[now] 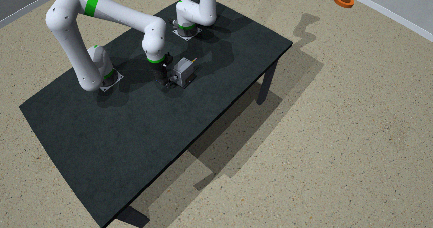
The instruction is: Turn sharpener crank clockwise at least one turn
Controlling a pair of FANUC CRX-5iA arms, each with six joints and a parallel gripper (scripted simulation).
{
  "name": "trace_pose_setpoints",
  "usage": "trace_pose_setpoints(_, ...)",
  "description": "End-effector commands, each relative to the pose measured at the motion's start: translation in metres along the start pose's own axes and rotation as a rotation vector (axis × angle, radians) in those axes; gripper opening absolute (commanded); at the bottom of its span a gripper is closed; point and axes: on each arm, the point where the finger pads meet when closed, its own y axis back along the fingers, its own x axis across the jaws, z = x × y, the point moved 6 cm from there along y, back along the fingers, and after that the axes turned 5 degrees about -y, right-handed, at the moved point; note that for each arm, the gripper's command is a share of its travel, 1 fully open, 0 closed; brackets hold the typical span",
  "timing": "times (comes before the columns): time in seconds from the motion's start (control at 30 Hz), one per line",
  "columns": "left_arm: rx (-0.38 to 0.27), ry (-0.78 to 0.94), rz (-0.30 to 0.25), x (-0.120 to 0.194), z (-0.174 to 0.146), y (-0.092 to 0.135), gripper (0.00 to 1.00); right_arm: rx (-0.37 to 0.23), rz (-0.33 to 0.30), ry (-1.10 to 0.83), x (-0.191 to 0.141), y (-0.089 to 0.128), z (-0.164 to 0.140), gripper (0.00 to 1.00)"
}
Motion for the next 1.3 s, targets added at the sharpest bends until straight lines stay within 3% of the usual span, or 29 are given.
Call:
trace_pose_setpoints(0.0, -0.002, 0.0, 0.0, 0.0, 0.0, 0.001, 1.0, 0.0, 0.002, 0.0, -0.003, 0.005, 0.0, 0.0)
trace_pose_setpoints(1.27, -0.002, 0.0, 0.0, 0.0, 0.0, 0.001, 1.0, 0.0, 0.002, 0.0, -0.01, 0.047, 0.001, 0.0)
